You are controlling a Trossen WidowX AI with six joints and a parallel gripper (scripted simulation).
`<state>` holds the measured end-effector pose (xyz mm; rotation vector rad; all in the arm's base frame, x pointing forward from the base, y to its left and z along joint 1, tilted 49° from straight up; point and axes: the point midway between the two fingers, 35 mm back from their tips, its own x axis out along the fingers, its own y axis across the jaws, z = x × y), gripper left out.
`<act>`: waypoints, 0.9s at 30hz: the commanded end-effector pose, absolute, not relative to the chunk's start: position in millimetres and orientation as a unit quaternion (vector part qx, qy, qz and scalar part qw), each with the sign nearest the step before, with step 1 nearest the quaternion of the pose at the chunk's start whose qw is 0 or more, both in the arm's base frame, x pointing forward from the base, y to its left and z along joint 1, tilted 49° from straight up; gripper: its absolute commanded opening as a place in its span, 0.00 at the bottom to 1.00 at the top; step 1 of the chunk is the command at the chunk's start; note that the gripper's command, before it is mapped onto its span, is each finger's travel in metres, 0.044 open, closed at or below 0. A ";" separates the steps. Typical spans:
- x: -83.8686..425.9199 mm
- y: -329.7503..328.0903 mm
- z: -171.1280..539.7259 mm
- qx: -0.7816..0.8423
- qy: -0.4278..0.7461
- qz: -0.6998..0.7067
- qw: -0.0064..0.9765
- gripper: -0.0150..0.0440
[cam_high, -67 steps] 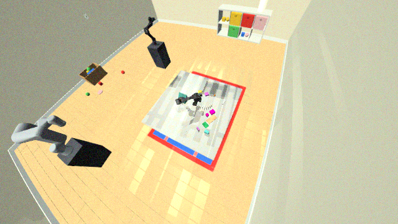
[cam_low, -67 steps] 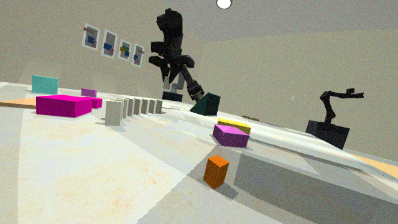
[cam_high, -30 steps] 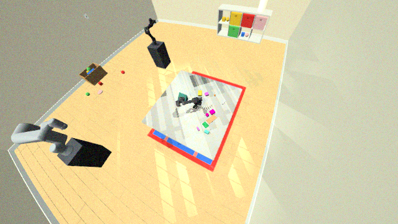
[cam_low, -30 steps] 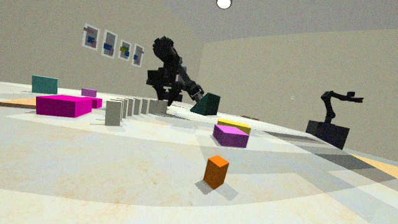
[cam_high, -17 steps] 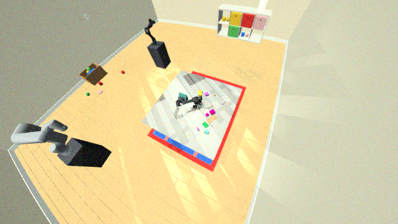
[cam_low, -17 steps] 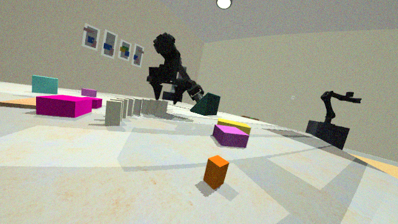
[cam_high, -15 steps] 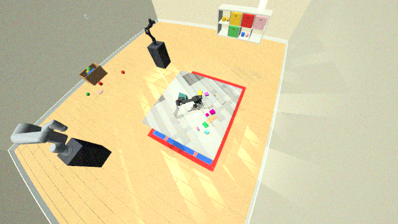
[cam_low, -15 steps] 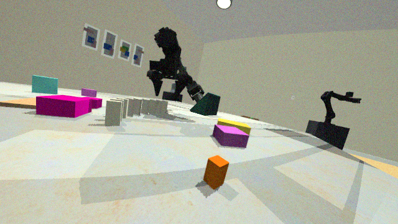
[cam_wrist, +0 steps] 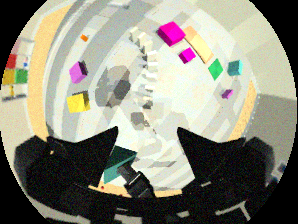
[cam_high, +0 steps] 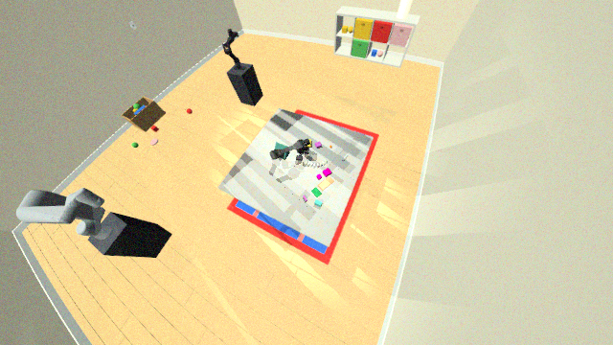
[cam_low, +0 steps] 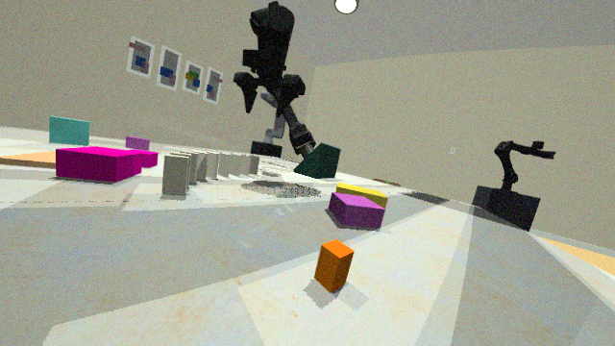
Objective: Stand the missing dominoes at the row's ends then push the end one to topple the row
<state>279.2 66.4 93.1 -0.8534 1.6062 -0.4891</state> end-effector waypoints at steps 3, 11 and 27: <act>271.1 58.7 89.1 -0.261 0.649 -0.322 0.638 0.78; 251.7 35.1 72.3 0.007 0.478 -0.552 0.684 0.42; 237.4 19.0 61.4 0.189 0.314 -0.664 0.652 0.25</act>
